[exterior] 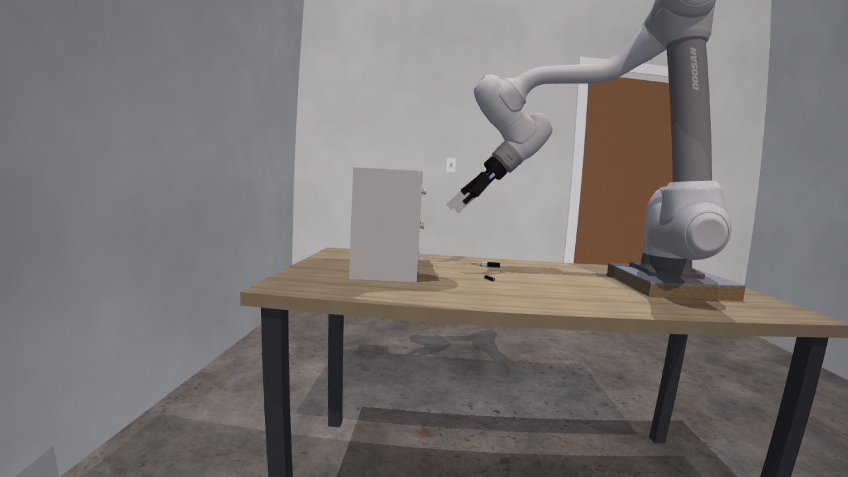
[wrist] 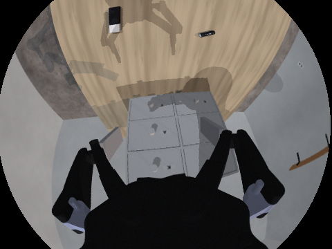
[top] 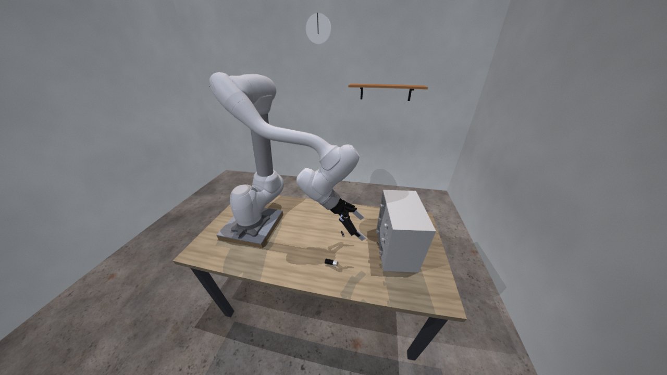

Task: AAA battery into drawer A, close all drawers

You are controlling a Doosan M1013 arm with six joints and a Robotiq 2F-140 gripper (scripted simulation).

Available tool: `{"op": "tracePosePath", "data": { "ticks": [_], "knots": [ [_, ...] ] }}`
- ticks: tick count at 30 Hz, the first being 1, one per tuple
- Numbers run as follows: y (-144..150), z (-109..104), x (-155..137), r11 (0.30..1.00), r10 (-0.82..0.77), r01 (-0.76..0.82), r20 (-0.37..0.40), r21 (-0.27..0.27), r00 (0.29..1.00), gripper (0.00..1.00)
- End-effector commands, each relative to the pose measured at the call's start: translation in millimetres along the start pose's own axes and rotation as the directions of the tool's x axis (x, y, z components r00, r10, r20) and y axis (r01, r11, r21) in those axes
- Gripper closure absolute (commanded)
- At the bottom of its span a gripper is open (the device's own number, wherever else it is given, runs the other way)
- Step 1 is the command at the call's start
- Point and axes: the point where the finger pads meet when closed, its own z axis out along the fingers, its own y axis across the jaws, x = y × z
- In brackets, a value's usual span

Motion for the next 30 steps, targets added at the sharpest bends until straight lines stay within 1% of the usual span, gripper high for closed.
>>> {"op": "tracePosePath", "data": {
  "ticks": [1, 6, 11, 13, 17, 21, 27, 30],
  "knots": [
    [0.3, -6.2, -1.1, 1.000, 0.007, -0.007, -0.130, -0.003, 0.991, 0.00],
    [0.3, -17.4, -0.8, 1.000, 0.006, -0.007, -0.225, -0.004, 0.974, 0.00],
    [0.3, -34.1, -0.3, 1.000, 0.006, -0.007, -0.362, -0.004, 0.932, 0.00],
    [0.3, -34.1, -0.3, 1.000, 0.006, -0.007, -0.362, -0.004, 0.932, 0.00],
    [0.2, -46.4, 0.0, 1.000, 0.005, -0.007, -0.457, -0.003, 0.889, 0.00],
    [0.2, -56.9, 0.4, 1.000, 0.004, -0.007, -0.535, -0.003, 0.845, 0.00],
    [0.1, -68.9, 0.7, 1.000, 0.004, -0.007, -0.619, -0.003, 0.785, 0.00],
    [0.1, -70.4, 0.8, 1.000, 0.004, -0.007, -0.629, -0.004, 0.777, 0.00]
  ]
}}
